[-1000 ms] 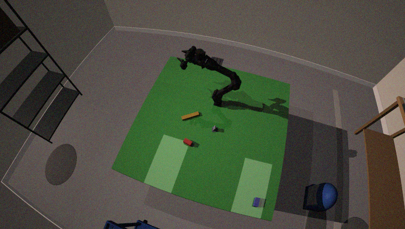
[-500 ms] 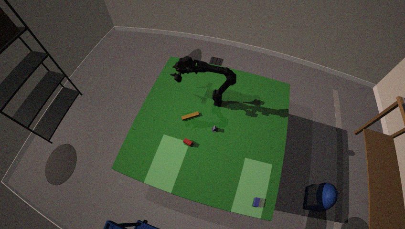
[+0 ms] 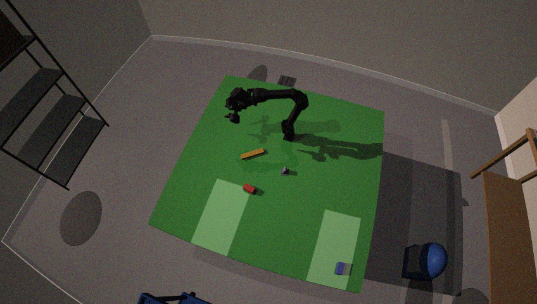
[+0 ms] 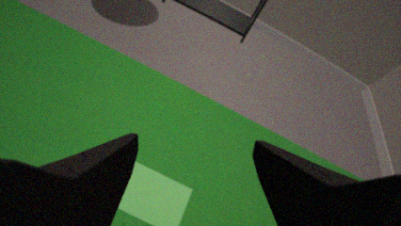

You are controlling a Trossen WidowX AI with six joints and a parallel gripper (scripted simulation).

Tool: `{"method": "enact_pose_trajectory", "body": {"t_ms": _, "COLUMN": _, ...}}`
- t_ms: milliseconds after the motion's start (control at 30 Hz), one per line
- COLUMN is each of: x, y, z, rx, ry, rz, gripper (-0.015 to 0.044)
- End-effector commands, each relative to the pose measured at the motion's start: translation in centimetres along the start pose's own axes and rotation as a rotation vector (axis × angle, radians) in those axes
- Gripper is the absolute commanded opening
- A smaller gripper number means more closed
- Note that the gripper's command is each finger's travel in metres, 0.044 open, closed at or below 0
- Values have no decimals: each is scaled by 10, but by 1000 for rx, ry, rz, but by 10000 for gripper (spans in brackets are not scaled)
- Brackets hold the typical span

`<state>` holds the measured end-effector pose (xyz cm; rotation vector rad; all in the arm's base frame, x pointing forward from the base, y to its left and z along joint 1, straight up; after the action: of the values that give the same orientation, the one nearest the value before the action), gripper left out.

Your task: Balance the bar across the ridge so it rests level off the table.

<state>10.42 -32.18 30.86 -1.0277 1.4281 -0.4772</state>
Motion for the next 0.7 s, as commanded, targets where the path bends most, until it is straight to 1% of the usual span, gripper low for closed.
{"method": "enact_pose_trajectory", "body": {"t_ms": 0, "x": 14, "y": 17, "z": 22, "rx": -12, "ry": -60, "rz": 95, "gripper": 315}}
{"method": "enact_pose_trajectory", "body": {"t_ms": 167, "x": 25, "y": 37, "z": 49, "rx": -25, "ry": -128, "rz": 213, "gripper": 315}}
{"method": "enact_pose_trajectory", "body": {"t_ms": 367, "x": 35, "y": 70, "z": 87, "rx": -52, "ry": -209, "rz": 396, "gripper": 315}}
{"method": "enact_pose_trajectory", "body": {"t_ms": 667, "x": 34, "y": 122, "z": 137, "rx": -108, "ry": -279, "rz": 682, "gripper": 315}}
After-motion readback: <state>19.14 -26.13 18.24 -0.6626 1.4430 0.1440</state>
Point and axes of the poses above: the point midway between the two fingers, 35 mm back from their tips, its own x axis out along the fingers, its own z axis across the jaws, y = z × x, the point moved 2 cm from there along -x, back along the fingers, and after that the axes turned 4 degrees about x, right-handed, at the moved point
